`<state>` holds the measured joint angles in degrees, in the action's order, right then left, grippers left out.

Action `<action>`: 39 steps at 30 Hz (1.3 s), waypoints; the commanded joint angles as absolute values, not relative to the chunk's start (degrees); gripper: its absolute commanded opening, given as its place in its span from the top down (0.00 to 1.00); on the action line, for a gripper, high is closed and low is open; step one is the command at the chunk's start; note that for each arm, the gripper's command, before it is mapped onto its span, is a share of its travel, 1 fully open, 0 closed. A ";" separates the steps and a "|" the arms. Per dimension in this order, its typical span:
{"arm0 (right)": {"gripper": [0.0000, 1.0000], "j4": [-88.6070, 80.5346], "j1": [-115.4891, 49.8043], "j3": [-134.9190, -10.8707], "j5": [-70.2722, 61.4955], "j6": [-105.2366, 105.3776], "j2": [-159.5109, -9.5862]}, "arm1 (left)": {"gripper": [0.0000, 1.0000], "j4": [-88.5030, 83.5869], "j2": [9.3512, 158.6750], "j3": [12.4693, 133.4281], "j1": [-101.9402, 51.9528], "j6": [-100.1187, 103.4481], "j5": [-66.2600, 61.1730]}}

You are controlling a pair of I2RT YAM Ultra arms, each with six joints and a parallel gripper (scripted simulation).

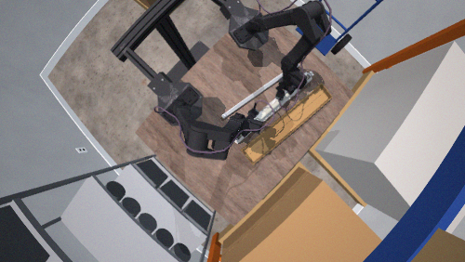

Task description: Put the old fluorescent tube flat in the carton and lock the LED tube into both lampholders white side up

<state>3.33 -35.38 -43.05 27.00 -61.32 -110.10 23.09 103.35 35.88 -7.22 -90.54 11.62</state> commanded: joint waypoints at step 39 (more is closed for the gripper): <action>0.51 -17.80 -37.94 -49.58 24.17 -57.87 -102.83 | 0.51 0.24 93.24 39.74 -8.65 -87.51 11.55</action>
